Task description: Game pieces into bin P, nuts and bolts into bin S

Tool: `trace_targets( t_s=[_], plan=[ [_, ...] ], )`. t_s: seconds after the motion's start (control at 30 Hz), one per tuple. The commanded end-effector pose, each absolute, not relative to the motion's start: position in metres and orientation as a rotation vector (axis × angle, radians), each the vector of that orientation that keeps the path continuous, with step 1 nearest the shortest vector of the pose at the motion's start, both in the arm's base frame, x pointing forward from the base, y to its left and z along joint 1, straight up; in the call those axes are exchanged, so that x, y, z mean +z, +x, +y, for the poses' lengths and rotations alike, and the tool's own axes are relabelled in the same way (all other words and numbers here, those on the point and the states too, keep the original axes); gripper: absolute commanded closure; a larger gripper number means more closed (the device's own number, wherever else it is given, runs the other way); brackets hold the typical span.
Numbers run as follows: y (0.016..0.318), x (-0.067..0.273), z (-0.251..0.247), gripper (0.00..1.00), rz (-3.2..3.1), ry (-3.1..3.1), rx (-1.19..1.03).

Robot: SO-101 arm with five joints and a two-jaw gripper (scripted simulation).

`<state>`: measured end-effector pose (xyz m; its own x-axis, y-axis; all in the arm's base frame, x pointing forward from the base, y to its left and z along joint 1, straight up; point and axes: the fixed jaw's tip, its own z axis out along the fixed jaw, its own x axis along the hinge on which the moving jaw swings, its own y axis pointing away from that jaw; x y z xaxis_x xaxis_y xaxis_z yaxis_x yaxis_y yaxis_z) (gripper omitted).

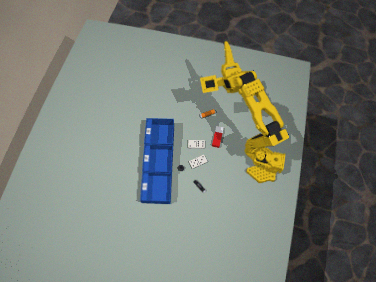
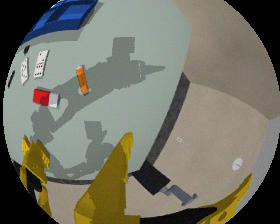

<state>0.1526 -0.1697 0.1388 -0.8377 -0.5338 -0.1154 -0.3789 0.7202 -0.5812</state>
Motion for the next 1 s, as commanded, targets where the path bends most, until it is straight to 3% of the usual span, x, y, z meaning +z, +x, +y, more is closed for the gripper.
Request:
trace_targets(
  t_s=[0.0,0.57,0.97],
  plan=[
    [0.156,0.148,-0.168,0.00,2.599,-0.742,-0.867],
    [0.162,0.136,-0.150,0.00,2.657,-0.648,-0.702],
    [0.177,0.127,-0.095,0.00,2.716,-0.433,-0.407]
  ],
)
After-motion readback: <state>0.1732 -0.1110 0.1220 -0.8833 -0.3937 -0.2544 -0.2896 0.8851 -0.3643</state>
